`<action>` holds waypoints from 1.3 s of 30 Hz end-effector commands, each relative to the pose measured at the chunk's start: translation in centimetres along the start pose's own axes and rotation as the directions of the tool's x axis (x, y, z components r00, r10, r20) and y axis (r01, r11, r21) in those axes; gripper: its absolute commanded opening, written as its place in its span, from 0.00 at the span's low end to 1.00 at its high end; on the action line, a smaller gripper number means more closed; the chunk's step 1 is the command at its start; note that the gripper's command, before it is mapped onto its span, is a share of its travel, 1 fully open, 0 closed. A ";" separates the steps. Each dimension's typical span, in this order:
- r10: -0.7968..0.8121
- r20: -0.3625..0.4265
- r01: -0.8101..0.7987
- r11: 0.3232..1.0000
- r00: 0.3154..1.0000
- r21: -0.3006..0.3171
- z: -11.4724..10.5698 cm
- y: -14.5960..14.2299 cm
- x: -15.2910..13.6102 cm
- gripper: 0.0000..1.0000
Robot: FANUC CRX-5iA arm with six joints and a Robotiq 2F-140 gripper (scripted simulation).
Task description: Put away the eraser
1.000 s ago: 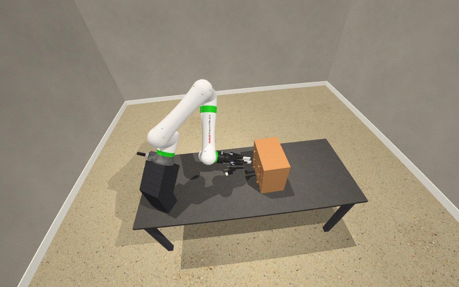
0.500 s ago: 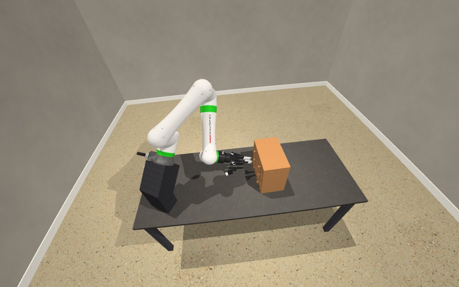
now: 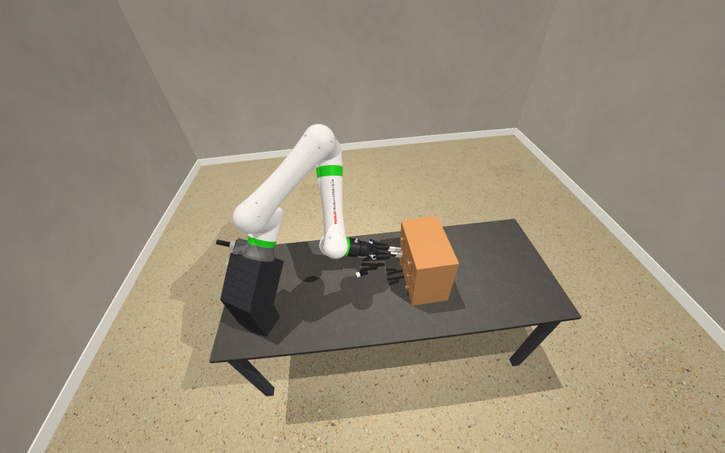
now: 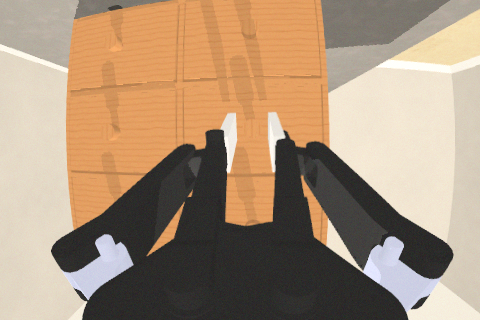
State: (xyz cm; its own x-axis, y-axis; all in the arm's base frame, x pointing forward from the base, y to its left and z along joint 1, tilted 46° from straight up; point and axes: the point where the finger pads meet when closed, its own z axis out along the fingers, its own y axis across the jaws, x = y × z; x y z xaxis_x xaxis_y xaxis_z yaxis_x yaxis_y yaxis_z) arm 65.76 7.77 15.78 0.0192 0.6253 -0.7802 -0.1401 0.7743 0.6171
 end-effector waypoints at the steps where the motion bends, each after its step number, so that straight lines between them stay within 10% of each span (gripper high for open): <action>1: 0.000 0.000 0.000 1.000 1.000 0.000 0.4 0.0 -0.2 0.20; 39: 0.000 0.000 0.000 1.000 1.000 0.000 0.7 0.0 -0.3 0.08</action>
State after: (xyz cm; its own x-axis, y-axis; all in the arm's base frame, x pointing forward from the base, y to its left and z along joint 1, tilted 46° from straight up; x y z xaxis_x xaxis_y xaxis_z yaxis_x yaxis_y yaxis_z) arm 66.40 7.69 16.04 0.0192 0.6253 -0.7801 -0.1402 0.7743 0.6171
